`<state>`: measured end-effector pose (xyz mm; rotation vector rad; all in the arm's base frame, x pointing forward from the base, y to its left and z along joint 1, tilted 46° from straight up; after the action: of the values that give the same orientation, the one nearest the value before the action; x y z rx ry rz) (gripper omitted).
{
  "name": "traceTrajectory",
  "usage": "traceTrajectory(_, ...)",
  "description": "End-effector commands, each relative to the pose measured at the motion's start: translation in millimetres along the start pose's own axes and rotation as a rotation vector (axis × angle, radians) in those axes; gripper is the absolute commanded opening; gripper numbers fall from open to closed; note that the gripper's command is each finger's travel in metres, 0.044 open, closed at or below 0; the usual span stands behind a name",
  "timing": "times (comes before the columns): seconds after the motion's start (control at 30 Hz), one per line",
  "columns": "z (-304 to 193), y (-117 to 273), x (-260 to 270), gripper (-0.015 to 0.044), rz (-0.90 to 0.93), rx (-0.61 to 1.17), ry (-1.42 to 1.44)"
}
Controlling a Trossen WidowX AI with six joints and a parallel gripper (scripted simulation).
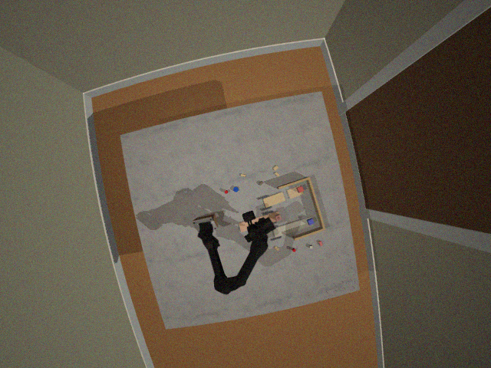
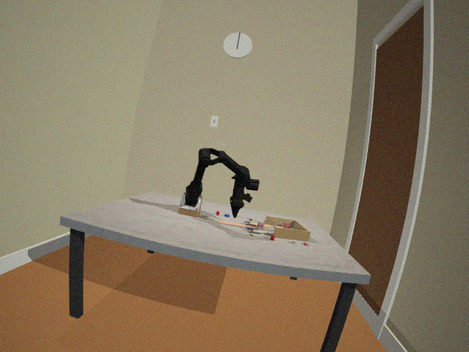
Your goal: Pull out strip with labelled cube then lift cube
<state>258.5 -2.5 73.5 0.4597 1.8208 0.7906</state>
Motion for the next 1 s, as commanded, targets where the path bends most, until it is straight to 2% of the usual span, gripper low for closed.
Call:
traceTrajectory(0.0,15,2,-5,0.044,-0.004,0.0,0.009)
traceTrajectory(0.97,107,15,-37,0.044,-0.005,-0.004,0.005)
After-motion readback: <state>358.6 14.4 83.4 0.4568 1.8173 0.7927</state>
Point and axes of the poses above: the point midway between the two fingers, 35 mm back from their tips, its own y axis back along the fingers, its own x axis across the jaws, z = x × y, the point moved 3 cm from there along y, back along the fingers, and after that the axes turned 13 degrees about y, right-handed, at the moved point
